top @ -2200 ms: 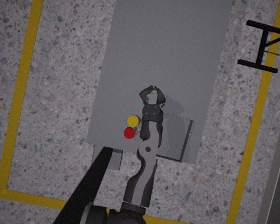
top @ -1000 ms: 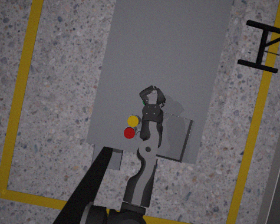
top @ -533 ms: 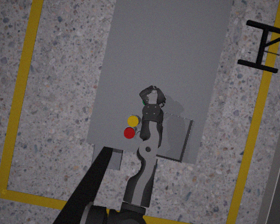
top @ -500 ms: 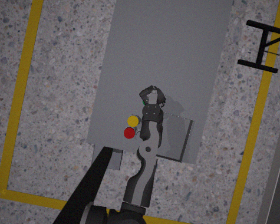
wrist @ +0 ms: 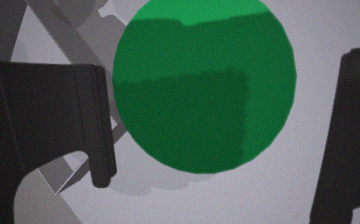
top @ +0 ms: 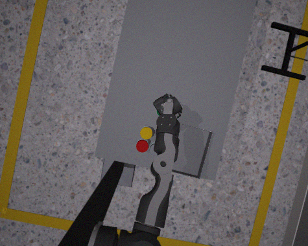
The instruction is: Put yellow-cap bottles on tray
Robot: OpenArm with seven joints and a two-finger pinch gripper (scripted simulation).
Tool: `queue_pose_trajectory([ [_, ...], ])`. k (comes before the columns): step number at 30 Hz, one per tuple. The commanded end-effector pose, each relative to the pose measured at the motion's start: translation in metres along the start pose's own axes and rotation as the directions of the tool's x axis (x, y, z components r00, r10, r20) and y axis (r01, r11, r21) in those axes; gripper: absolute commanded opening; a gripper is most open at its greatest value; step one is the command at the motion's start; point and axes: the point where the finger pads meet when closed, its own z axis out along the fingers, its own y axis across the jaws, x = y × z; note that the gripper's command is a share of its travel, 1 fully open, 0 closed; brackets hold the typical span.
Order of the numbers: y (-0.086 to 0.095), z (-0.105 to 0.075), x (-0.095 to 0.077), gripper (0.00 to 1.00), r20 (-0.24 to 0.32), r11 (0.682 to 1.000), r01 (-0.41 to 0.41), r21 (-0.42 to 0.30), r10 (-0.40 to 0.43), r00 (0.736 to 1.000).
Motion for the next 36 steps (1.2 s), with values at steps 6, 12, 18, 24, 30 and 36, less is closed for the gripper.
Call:
queue_pose_trajectory([
  [6,0.0,-0.003,-0.001,0.52,0.002,1.0,-0.003,0.0,0.003,1.0],
  [12,0.0,-0.003,-0.001,0.52,0.002,1.0,-0.003,0.0,0.003,1.0],
  [18,0.0,-0.004,-0.001,0.52,0.001,1.0,-0.002,0.0,0.002,1.0],
  [24,0.0,-0.006,-0.001,0.52,0.004,1.0,-0.006,0.0,0.006,1.0],
  [30,0.0,-0.006,-0.001,0.52,0.004,1.0,-0.006,0.0,0.006,1.0],
  [36,0.0,-0.02,0.0,0.52,0.002,1.0,-0.002,-0.001,0.002,1.0],
])
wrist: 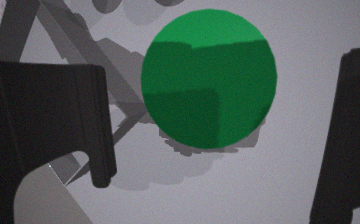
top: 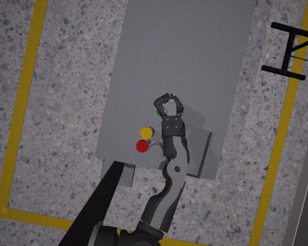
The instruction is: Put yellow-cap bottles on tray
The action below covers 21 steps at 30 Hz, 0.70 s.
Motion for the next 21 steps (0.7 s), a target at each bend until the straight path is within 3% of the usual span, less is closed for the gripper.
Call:
queue_pose_trajectory([
  [1,0.0,-0.004,0.0,0.52,0.006,1.0,-0.015,0.008,0.015,1.0],
  [11,0.0,-0.012,0.0,0.52,0.006,1.0,-0.015,0.009,0.015,1.0],
  [21,0.0,-0.062,0.0,0.52,0.005,1.0,-0.017,0.009,0.017,1.0],
])
